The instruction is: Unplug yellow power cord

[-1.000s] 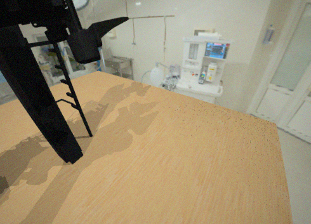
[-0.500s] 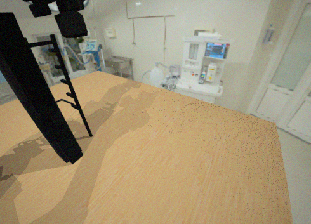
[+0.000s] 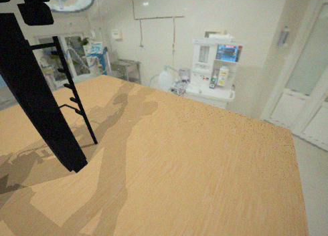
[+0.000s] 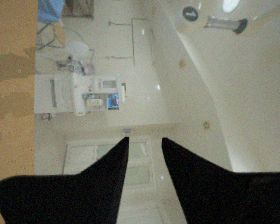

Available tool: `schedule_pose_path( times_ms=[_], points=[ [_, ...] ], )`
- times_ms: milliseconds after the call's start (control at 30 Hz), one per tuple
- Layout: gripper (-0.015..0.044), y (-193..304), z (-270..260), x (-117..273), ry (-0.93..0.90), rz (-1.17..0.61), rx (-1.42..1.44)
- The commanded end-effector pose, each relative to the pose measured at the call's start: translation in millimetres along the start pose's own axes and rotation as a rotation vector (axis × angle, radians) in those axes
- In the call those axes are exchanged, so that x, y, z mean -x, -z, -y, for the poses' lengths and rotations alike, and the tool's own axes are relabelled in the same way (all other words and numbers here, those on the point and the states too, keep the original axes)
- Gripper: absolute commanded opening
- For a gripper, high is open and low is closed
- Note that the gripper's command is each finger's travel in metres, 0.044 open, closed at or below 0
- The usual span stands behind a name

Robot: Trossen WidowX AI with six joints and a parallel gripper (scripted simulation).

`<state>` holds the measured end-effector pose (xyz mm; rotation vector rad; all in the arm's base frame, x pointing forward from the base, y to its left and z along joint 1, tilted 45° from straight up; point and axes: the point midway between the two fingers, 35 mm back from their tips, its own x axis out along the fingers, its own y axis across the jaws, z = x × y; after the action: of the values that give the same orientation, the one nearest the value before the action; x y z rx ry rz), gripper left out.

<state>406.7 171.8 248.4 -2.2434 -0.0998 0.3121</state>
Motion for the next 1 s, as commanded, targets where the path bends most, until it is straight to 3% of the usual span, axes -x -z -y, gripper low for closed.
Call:
schedule_pose_path(
  times_ms=[0,167,333,500,667,767,967],
  points=[
    [0.016,-32.9,-12.6,-5.6,-0.079,0.095,-0.039],
    [0.016,-79.5,-77.1,-13.8,-0.424,0.191,-0.171],
    [0.016,-113.5,-140.4,2.1,-0.796,0.188,-0.258],
    [0.016,-130.4,-197.5,40.9,-1.199,0.059,-0.28],
    [0.016,-124.8,-229.3,86.4,-1.527,-0.182,-0.202],
    [0.016,-119.9,-233.2,98.4,-1.6,-0.266,-0.161],
    [0.016,-119.9,-233.2,98.4,-1.6,-0.266,-0.161]
  ],
)
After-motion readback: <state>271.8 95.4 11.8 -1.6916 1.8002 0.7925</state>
